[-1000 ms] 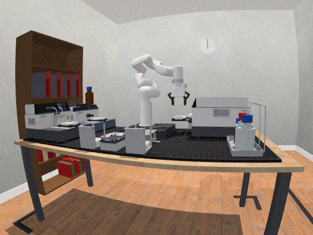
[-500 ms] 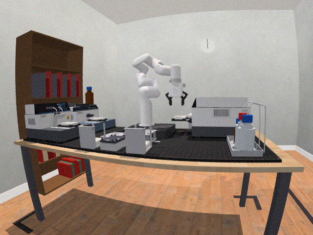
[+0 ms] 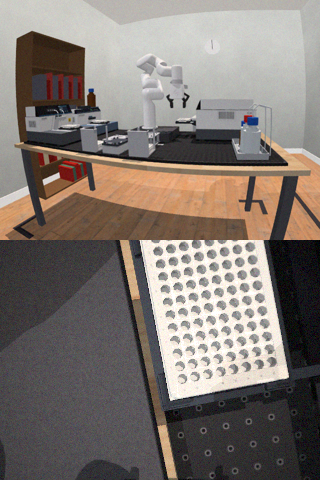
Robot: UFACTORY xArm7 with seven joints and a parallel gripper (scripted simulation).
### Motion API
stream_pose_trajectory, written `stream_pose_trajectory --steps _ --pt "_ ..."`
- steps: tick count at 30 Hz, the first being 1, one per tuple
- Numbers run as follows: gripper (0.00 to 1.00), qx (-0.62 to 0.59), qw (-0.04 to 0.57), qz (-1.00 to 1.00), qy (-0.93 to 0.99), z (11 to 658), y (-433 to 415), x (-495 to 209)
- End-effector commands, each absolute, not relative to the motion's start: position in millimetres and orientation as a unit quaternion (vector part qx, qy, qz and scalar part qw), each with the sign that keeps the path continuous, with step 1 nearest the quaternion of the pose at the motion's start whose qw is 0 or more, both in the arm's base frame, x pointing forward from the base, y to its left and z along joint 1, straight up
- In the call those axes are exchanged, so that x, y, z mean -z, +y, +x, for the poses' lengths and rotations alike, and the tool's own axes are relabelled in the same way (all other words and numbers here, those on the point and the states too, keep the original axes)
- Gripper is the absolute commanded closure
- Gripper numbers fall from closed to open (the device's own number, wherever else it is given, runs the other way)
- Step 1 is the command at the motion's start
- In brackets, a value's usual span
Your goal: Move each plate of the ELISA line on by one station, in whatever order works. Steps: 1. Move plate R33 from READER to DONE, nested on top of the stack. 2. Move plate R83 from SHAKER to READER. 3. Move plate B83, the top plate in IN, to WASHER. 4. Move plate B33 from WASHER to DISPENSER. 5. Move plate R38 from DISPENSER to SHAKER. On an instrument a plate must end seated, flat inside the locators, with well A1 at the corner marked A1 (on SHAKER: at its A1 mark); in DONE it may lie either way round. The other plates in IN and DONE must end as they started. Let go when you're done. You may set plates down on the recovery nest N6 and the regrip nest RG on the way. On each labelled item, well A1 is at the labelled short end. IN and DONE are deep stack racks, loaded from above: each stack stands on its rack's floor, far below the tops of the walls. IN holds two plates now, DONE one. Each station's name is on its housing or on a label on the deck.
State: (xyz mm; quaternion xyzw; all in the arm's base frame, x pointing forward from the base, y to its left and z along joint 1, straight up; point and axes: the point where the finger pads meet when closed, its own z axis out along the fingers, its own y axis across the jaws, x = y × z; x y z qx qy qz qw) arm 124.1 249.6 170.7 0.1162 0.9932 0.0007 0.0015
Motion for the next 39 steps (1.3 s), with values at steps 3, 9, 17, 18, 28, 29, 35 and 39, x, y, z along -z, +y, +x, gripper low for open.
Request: stream_pose_trajectory --steps 3,9,17,18,28,29,35,39 --pt "0.0 -0.002 0.002 0.156 0.988 143.2 245.4 -171.7" --pt "0.0 -0.002 0.002 0.162 0.987 162.3 239.3 -171.8" --pt "0.0 -0.002 0.002 0.162 0.987 181.4 233.1 -171.8" --pt "0.0 -0.002 0.002 0.162 0.987 184.6 232.1 -171.9" --pt "0.0 -0.002 0.002 0.207 0.978 199.3 207.0 -171.8" --pt "0.0 -0.002 0.002 0.207 0.978 199.3 207.0 -171.8" --pt "0.0 -0.002 0.002 0.207 0.978 203.9 191.0 -171.8" --pt "0.0 -0.002 0.002 0.207 0.978 207.6 178.1 -171.8"
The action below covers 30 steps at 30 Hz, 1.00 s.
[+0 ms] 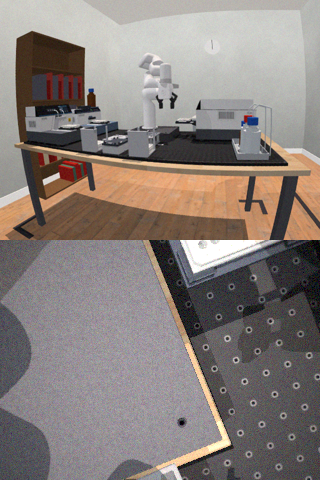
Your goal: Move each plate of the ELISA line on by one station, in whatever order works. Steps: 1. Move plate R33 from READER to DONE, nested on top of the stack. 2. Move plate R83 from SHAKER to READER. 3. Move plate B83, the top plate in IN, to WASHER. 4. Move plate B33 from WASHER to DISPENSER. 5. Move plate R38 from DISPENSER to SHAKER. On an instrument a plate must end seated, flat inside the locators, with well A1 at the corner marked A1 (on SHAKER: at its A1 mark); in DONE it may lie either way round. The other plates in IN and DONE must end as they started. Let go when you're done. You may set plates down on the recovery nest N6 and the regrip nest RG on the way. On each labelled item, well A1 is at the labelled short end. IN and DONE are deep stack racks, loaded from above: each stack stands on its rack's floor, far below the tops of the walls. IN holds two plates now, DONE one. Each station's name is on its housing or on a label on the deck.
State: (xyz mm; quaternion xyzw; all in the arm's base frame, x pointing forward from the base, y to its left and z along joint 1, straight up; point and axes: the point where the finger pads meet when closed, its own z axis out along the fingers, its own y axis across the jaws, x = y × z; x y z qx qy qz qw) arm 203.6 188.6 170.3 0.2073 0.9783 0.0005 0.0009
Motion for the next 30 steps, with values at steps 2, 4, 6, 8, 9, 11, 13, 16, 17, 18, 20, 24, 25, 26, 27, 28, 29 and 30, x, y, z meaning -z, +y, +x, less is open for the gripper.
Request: stream_pose_trajectory --steps 2,4,6,8,9,11,13,16,17,18,20,24,25,26,27,28,29,30 --pt "0.0 -0.002 0.002 0.207 0.978 209.1 173.1 -171.8" --pt "0.0 -0.002 0.002 0.227 0.974 209.8 169.8 -171.8" --pt "0.0 -0.002 0.002 0.252 0.968 211.2 163.3 -171.8" --pt "0.0 -0.002 0.002 0.252 0.968 211.2 163.3 -171.8" --pt "0.0 -0.002 0.002 0.252 0.968 211.9 160.0 -171.8" --pt "0.0 -0.002 0.002 0.252 0.968 213.3 153.5 -171.8" --pt "0.0 -0.002 0.002 0.252 0.968 214.7 147.0 -171.8" --pt "0.0 -0.002 0.002 0.252 0.968 216.7 137.2 -171.8" --pt "0.0 -0.002 0.002 0.252 0.968 217.4 133.9 -171.8" --pt "0.0 -0.002 0.002 0.252 0.968 218.1 130.6 -171.8" --pt "0.0 -0.002 0.002 0.252 0.968 219.5 124.1 -171.8" --pt "0.0 -0.002 0.002 0.252 0.968 221.5 114.7 -171.8" --pt "0.0 -0.002 0.002 0.252 0.968 221.5 114.7 -171.8" --pt "0.0 -0.002 0.002 0.271 0.962 222.2 111.4 -171.8" --pt "0.0 -0.002 0.002 0.291 0.957 222.9 108.2 -171.8" --pt "0.0 -0.002 0.002 0.296 0.955 223.6 104.9 -171.8" --pt "0.0 -0.002 0.002 0.296 0.955 224.3 101.6 -171.8" --pt "0.0 -0.002 0.002 0.296 0.955 225.0 98.4 -171.8"
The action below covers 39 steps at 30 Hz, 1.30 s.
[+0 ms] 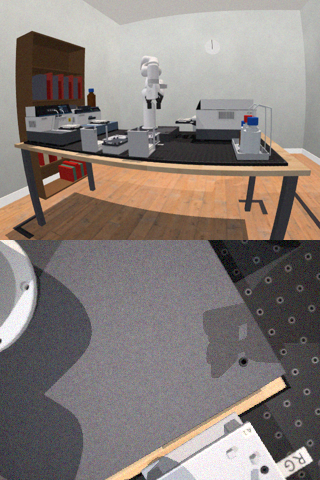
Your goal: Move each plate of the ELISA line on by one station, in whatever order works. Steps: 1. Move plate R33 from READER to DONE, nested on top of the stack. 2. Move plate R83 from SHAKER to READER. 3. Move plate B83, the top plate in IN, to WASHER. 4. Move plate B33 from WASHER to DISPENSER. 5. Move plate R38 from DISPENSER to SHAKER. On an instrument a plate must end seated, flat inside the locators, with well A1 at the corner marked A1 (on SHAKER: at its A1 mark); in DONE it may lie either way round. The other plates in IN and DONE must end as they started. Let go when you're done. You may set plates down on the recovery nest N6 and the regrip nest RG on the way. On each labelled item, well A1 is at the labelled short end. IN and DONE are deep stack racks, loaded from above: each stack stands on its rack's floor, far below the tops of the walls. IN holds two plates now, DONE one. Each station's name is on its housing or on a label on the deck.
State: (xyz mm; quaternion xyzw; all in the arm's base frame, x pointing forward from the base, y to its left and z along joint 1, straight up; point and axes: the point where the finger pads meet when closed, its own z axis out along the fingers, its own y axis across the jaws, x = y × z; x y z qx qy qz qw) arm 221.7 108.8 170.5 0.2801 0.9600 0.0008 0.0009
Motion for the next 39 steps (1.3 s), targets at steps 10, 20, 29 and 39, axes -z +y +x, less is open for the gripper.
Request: stream_pose_trajectory --steps 10,20,29,39 --pt "0.0 -0.002 0.002 0.296 0.955 231.9 65.6 -171.8" --pt "0.0 -0.002 0.002 0.34 0.94 235.8 39.7 -171.8" --pt "0.0 -0.002 0.002 0.34 0.94 238.4 16.4 -171.7" --pt "0.0 -0.002 0.002 0.383 0.924 240.2 -12.7 -171.7"
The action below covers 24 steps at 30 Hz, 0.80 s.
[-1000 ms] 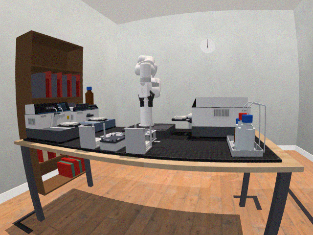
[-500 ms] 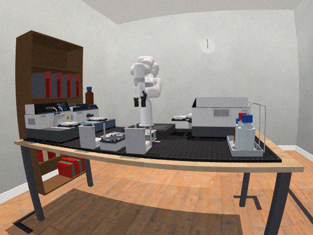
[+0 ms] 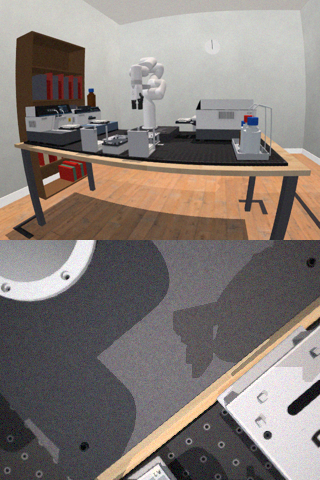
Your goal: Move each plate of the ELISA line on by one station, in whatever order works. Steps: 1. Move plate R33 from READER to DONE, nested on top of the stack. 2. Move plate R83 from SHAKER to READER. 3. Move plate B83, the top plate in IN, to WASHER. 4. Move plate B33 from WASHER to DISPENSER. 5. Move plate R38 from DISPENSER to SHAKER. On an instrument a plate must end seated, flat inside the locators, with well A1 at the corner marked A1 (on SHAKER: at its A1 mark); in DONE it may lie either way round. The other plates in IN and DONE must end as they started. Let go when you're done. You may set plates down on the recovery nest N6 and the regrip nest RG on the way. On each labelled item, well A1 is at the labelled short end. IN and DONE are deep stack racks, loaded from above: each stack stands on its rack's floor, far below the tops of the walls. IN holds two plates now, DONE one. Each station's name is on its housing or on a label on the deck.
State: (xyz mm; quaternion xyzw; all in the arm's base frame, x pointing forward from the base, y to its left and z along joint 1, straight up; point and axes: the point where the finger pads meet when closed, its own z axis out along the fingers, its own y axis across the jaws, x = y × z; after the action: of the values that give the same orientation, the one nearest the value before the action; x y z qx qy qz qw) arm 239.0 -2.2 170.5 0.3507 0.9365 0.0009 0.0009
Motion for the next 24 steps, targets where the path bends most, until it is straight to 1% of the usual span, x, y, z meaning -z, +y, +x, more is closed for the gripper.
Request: stream_pose_trajectory --steps 1,18,20,24 --pt "0.0 -0.002 0.002 0.383 0.924 240.0 -16.1 -171.7" --pt "0.0 -0.001 0.002 0.383 0.924 238.4 -62.4 -171.6" --pt "0.0 -0.001 0.002 0.42 0.908 236.5 -68.8 -171.6" --pt "0.0 -0.001 0.002 0.425 0.905 234.5 -75.2 -171.6"
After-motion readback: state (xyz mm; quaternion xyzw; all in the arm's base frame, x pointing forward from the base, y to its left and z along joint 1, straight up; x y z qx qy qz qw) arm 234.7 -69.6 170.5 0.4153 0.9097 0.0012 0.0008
